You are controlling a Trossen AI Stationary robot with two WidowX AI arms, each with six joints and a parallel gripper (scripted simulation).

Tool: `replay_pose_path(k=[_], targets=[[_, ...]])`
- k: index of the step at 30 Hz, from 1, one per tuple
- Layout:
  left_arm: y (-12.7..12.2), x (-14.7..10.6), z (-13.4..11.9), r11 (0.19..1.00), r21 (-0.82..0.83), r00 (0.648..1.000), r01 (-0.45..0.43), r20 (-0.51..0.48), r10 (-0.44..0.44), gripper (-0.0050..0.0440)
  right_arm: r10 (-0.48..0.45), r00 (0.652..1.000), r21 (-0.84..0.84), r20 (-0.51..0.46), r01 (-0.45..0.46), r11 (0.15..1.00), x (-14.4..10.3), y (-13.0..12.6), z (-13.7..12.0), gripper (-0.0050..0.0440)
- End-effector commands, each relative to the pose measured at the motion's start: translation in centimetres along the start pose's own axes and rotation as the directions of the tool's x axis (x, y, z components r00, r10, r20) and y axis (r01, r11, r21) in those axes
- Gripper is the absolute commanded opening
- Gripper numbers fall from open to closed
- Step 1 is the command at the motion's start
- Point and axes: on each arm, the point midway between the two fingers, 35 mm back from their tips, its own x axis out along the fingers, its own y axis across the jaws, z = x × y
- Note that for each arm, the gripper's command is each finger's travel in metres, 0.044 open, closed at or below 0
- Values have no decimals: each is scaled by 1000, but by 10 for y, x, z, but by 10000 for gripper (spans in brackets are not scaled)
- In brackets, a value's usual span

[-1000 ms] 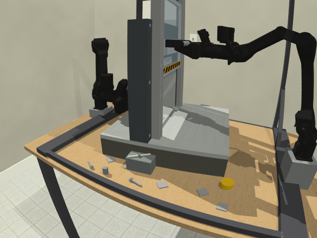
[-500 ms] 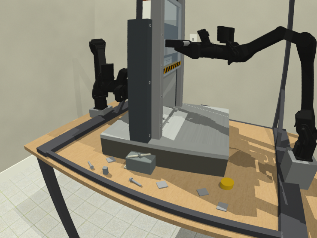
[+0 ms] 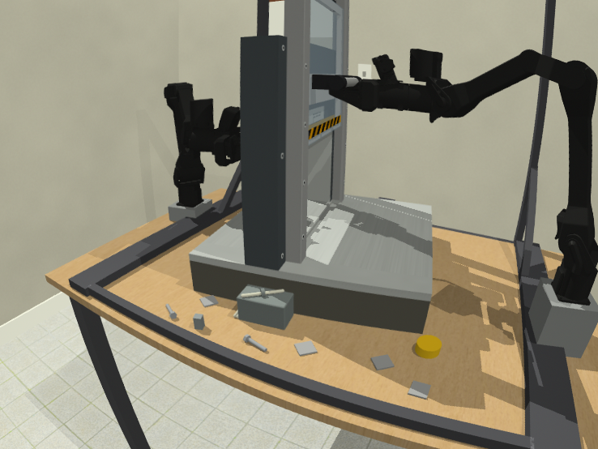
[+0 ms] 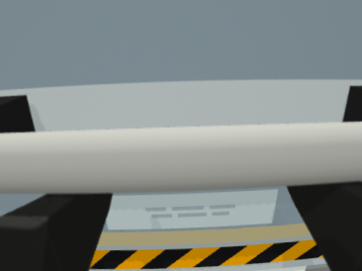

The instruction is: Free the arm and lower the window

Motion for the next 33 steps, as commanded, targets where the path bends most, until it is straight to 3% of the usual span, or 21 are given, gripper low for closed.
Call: replay_pose_path(k=[1, 3, 5, 8, 15, 18, 20, 22, 24, 33], targets=[[6, -10, 95, 995, -99, 982, 20, 187, -1, 400, -6, 1000, -13, -1, 6, 1000, -2, 3, 15, 400], [6, -10, 95, 995, -99, 982, 20, 187, -1, 400, -6, 1000, -13, -3, 6, 1000, -6, 9, 21, 400], [6, -10, 95, 995, -99, 982, 20, 187, -1, 400, 35, 999, -59, 30, -33, 998, 7, 36, 50, 400], [6, -10, 95, 995, -99, 982, 20, 187, -1, 400, -9, 999, -77, 38, 11, 997, 7, 47, 64, 400], [6, -10, 95, 995, -99, 982, 20, 187, -1, 400, -7, 996, -122, 87, 17, 992, -7, 94, 112, 400], [6, -10, 95, 995, -99, 982, 20, 187, -1, 400, -7, 996, -125, 90, 19, 992, -10, 100, 117, 400], [6, -10, 95, 995, -99, 982, 20, 187, -1, 400, -20, 999, -94, -43, 16, 995, 19, 98, 69, 400], [6, -10, 95, 995, -99, 982, 20, 187, -1, 400, -15, 997, -101, 70, 22, 995, 15, 109, 103, 400], [6, -10, 95, 995, -99, 982, 20, 187, -1, 400, -13, 996, -95, 89, 22, 995, 18, 115, 109, 400], [6, -10, 95, 995, -99, 982, 20, 187, -1, 400, -11, 998, -100, 61, 17, 995, 30, 130, 97, 400]])
